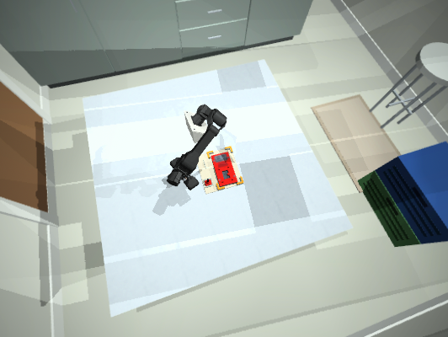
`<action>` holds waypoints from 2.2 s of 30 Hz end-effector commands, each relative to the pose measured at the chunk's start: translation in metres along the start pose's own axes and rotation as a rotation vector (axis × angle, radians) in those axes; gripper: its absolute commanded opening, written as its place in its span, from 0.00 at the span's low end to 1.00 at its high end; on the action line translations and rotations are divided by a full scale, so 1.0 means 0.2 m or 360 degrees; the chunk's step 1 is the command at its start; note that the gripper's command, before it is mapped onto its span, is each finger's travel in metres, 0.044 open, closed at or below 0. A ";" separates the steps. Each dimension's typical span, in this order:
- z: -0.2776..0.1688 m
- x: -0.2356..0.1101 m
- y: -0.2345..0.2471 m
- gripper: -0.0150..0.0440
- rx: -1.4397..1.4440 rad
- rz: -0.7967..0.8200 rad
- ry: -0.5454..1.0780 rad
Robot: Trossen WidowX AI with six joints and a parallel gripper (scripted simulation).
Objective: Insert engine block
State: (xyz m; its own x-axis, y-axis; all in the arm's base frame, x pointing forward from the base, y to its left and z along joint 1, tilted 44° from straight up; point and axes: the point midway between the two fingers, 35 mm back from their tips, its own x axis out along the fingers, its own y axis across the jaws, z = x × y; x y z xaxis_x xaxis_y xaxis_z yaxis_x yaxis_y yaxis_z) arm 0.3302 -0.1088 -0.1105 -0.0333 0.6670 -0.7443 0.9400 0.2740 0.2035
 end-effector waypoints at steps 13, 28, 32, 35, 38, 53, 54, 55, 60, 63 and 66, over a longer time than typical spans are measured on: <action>-0.01 0.09 -0.02 0.25 0.0018 -0.0007 0.0023; -0.01 0.15 -0.02 0.25 0.0018 -0.0007 0.0024; -0.01 0.17 -0.02 0.25 0.0017 -0.0007 0.0024; -0.01 0.19 -0.02 0.25 0.0017 -0.0007 0.0024; -0.01 0.20 -0.02 0.25 0.0017 -0.0006 0.0025; -0.01 0.26 -0.02 0.25 0.0017 -0.0006 0.0025; -0.01 0.27 -0.02 0.25 0.0017 -0.0006 0.0026; -0.01 0.27 -0.02 0.25 0.0017 -0.0006 0.0026; -0.01 0.29 -0.02 0.25 0.0017 -0.0006 0.0026; -0.01 0.31 -0.02 0.25 0.0017 -0.0006 0.0026; -0.02 0.32 -0.02 0.25 0.0017 -0.0006 0.0026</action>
State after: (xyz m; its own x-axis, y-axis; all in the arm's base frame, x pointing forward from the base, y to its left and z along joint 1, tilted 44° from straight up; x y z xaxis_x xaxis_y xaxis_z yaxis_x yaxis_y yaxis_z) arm 0.3286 -0.0708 -0.1507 -0.0318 0.6696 -0.7420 0.9397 0.2730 0.2061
